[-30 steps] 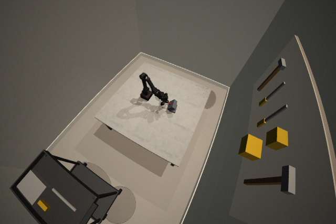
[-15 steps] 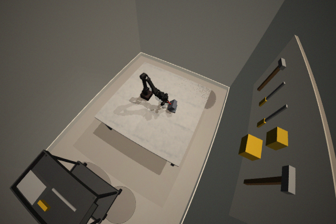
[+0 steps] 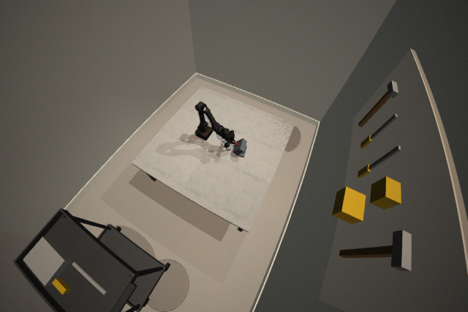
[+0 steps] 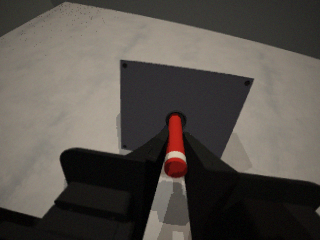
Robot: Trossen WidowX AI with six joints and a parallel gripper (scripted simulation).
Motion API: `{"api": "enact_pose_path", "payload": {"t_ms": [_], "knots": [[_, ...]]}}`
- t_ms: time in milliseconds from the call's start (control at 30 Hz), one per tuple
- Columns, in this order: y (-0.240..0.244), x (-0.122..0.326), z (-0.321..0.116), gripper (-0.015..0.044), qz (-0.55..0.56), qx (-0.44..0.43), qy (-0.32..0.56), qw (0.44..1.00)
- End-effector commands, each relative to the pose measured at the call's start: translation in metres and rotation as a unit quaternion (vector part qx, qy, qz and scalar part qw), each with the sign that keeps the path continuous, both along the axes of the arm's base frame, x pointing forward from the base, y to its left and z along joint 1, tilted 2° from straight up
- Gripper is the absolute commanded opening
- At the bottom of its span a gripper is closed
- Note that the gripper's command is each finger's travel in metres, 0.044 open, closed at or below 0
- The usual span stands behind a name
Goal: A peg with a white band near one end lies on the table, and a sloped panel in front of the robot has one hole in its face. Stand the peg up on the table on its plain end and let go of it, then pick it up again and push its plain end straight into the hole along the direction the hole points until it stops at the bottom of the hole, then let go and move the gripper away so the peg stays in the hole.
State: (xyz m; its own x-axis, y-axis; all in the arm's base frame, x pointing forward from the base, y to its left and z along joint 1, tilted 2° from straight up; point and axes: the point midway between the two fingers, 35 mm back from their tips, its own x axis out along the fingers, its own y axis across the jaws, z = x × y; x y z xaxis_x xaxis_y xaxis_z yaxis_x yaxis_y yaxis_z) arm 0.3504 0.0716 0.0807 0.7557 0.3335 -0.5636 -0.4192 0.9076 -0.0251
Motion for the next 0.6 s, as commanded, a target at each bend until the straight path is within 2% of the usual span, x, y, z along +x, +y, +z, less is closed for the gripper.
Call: {"api": "enact_pose_path", "payload": {"t_ms": [0, 567], "knots": [[0.0003, 0.0031, 0.0006, 0.0, -0.003, 0.002, -0.002, 1.0], [0.0025, 0.0078, -0.0038, 0.0, -0.003, 0.002, -0.003, 1.0]]}}
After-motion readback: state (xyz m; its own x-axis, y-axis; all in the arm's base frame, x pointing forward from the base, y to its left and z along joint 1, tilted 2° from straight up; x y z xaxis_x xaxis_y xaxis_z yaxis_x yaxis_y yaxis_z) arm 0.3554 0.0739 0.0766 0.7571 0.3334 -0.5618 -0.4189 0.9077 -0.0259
